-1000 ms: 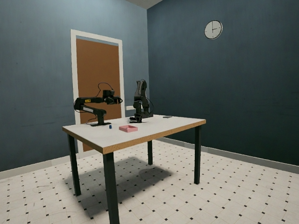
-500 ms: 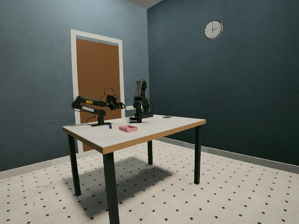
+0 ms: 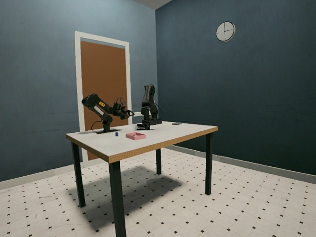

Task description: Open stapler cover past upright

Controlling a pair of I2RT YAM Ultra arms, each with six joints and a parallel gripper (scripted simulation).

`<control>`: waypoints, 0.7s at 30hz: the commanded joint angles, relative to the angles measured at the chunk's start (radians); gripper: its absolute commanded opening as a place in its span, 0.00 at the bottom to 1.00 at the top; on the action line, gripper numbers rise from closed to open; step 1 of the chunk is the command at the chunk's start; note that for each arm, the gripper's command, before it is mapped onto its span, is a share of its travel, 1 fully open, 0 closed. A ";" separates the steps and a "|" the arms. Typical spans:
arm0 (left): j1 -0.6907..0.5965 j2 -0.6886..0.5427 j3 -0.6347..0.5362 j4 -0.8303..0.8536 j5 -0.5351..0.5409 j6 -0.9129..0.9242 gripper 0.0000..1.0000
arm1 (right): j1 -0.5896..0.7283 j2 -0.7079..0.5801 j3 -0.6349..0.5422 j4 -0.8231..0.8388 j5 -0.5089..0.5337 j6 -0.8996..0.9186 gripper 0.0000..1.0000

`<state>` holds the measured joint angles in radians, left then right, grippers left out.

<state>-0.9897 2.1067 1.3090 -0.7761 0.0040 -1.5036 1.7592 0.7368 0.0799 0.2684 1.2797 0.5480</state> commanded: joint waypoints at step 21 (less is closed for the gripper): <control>0.004 -0.012 -0.004 0.002 -0.004 -0.002 0.33 | 0.411 0.857 0.109 0.121 0.195 0.416 1.00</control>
<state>-0.9897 2.1067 1.3090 -0.7761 0.0040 -1.5036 2.1658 1.5913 0.1547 0.3962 1.4322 0.9127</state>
